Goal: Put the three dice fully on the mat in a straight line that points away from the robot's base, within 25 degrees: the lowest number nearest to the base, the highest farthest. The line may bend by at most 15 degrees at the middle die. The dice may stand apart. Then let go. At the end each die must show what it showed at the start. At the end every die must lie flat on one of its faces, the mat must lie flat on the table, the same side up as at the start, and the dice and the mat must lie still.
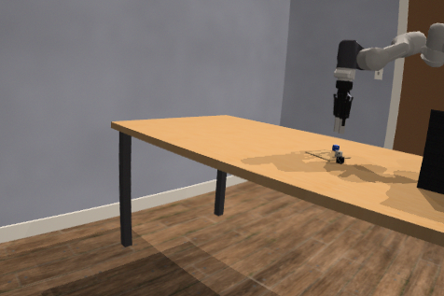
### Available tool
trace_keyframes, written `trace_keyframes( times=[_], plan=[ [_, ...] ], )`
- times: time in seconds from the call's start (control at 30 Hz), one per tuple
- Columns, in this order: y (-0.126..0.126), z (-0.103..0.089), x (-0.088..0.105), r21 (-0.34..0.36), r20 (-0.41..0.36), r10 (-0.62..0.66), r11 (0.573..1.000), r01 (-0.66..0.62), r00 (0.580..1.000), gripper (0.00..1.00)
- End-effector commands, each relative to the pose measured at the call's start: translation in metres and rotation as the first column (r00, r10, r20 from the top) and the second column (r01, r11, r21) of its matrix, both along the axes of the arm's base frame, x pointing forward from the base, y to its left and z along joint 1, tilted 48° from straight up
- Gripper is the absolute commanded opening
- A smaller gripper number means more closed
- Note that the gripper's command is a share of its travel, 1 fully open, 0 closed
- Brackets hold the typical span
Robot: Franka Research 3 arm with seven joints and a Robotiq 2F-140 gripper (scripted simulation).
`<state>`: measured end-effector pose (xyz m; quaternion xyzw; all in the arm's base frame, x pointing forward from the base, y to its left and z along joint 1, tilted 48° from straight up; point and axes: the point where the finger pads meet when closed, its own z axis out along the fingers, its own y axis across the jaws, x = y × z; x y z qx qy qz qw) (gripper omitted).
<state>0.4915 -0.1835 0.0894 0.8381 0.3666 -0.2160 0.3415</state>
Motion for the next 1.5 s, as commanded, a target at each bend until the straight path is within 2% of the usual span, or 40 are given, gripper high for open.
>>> trace_keyframes(
  times=[0.0, 0.87, 1.47],
  plan=[
    [0.001, 0.000, 0.001, -0.002, 0.020, -0.014, 1.000, 0.014, 1.000, 0.25],
    [0.000, 0.000, 0.001, -0.001, 0.020, -0.014, 1.000, 0.014, 1.000, 0.25],
    [-0.010, -0.011, -0.001, 0.000, 0.020, -0.014, 1.000, 0.014, 1.000, 0.25]
  ],
)
